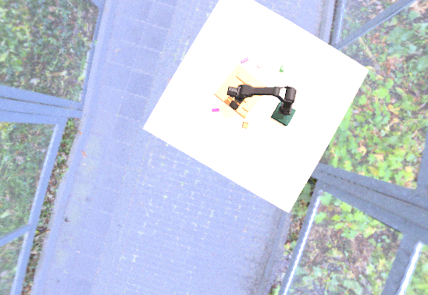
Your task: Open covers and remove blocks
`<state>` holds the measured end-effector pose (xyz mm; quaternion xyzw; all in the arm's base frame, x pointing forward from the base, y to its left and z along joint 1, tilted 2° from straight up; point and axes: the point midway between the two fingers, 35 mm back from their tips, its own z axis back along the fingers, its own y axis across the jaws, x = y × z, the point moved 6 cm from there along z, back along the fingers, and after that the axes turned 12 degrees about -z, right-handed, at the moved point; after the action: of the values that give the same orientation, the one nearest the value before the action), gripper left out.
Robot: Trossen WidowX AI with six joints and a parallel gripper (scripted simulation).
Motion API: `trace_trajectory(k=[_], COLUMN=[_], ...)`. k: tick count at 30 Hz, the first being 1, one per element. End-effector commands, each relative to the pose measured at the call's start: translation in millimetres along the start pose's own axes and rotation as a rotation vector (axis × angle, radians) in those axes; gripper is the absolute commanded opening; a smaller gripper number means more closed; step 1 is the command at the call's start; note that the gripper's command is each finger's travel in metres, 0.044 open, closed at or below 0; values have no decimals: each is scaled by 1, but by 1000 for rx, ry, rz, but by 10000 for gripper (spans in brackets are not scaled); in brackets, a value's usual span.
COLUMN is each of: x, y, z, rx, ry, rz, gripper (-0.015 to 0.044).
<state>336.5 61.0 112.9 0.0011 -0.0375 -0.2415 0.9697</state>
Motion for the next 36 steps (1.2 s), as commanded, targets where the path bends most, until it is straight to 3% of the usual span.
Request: trace_trajectory(k=[1, 36], x=[-2, 14], y=[0, 4], z=[-9, -21], rx=[-4, -3], ry=[14, 13], rz=[4, 4], gripper=[0, 0])
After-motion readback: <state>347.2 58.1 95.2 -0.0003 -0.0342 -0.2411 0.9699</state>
